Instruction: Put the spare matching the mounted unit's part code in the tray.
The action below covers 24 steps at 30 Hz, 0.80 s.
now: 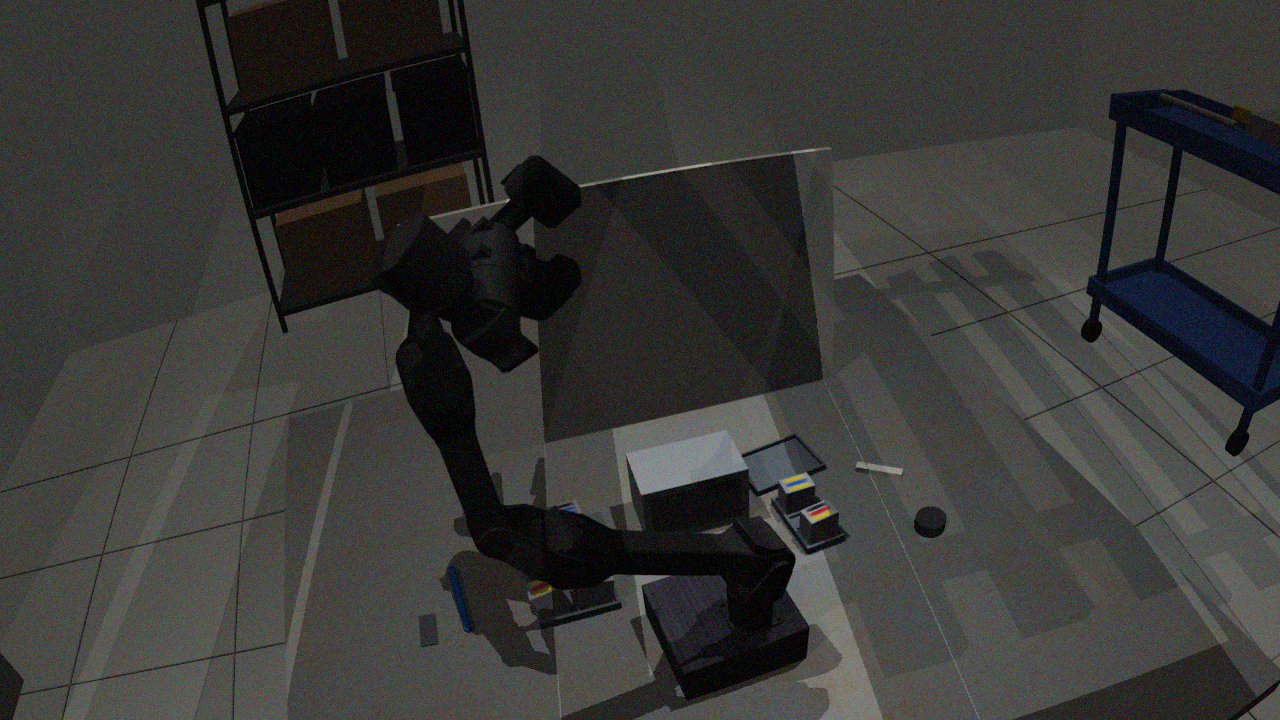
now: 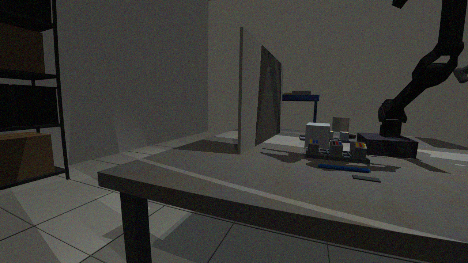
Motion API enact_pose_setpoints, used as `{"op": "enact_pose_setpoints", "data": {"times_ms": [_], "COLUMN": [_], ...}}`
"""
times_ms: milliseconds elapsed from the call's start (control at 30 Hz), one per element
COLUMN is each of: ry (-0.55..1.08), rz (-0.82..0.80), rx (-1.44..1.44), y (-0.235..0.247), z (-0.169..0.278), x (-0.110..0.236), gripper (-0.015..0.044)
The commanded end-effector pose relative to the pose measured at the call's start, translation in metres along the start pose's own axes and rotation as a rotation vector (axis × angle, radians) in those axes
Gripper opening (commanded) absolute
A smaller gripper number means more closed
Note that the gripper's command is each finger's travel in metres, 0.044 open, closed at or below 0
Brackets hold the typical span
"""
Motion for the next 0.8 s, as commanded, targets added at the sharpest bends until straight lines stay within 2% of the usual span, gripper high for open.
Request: {"op": "enact_pose_setpoints", "data": {"times_ms": [0,233,500,767], "ry": [0.000,-0.001,-0.063,-0.173], "rz": [0.000,0.001,0.041,0.134], "rx": [0.000,0.006,0.129,0.329], "y": [0.000,0.006,0.106,0.163], "z": [0.000,-0.001,-0.032,-0.083], "x": [0.000,0.000,-0.017,-0.057], "gripper": [0.0426,0.0440,0.0440,0.0440]}}
Point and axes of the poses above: the point midway between the two fingers, 35 mm back from their tips, its own x axis back along the fingers, its own y axis across the jaws, z = x × y, the point moved 2 cm from there along x, back along the fingers, and after that the axes turned 9 degrees about -x, right-handed, at the moved point
